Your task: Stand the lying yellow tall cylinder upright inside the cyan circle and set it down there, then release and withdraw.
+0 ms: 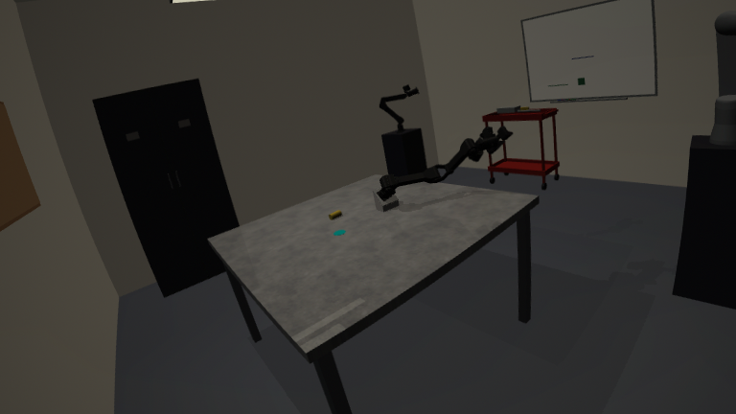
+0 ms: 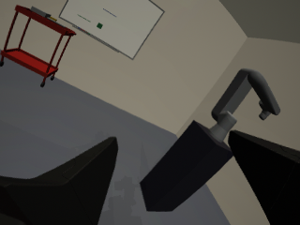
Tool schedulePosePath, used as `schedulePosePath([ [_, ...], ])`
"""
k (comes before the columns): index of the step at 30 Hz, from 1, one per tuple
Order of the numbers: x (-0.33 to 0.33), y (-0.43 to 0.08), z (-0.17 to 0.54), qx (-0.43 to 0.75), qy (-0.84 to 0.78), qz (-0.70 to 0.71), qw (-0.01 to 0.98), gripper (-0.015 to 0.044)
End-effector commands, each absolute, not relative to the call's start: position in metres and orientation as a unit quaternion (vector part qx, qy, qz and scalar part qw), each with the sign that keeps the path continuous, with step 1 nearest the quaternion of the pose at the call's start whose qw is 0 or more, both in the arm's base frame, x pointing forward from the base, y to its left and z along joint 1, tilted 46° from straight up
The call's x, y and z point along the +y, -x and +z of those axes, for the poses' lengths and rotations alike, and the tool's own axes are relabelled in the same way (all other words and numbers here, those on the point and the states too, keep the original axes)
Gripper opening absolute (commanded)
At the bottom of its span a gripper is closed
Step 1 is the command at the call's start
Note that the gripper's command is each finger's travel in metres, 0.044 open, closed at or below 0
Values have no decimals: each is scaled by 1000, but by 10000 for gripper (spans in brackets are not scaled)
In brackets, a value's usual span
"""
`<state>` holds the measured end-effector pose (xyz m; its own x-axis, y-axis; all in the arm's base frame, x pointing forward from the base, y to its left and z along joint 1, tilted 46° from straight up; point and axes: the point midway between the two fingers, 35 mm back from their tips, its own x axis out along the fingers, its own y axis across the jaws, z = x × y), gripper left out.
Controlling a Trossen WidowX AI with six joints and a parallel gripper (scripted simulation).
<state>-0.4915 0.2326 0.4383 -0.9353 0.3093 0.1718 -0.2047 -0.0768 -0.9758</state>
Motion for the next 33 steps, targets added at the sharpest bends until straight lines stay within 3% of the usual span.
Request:
schedulePosePath([
  [1,233,491,439,-657,39,732,176,374],
  [4,233,483,453,-668,31,718,192,309],
  [19,212,373,594,-755,-41,539,372,309],
  [33,150,234,699,-764,-88,341,540,309],
])
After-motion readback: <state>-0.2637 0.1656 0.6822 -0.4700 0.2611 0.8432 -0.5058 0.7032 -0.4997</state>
